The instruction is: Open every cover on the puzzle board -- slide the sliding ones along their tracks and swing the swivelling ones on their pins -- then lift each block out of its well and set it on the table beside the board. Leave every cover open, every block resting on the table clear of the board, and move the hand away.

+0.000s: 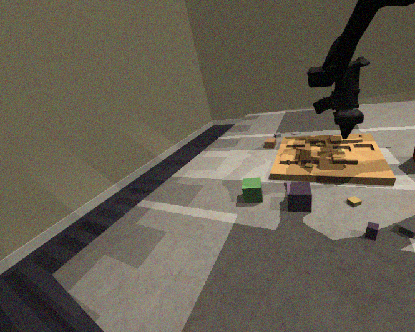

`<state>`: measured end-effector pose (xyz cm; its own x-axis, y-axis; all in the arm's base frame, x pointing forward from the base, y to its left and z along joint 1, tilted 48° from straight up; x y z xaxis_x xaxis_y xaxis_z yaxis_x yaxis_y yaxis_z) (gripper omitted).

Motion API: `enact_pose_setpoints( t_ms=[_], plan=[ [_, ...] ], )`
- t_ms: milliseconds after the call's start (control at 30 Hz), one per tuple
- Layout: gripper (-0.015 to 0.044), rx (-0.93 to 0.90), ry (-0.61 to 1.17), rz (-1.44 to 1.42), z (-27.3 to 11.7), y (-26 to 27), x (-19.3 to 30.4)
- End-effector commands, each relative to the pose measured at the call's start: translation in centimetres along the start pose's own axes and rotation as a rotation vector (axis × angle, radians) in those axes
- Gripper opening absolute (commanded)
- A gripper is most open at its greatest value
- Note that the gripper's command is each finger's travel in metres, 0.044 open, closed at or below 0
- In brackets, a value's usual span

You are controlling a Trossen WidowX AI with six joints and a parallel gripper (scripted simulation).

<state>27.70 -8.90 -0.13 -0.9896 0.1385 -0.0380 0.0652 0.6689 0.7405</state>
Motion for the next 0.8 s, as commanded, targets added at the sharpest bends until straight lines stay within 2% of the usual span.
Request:
enact_pose_setpoints(
  t_ms=[0,767],
  plan=[
    [0.0144,0.010,-0.013,-0.018,-2.0,0.2,-0.3],
    [0.0144,0.009,-0.013,-0.018,1.6,0.3,-0.3]
  ],
)
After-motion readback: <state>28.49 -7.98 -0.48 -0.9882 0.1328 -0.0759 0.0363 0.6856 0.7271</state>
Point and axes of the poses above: the point midway between the two fingers, 35 mm back from their tips, its own z axis out along the fingers, its own y axis across the jaws, x = y × z, the point moved 9 cm from there along -z, back along the fingers, and after that the axes turned 5 degrees about z, right-handed, at the moved point
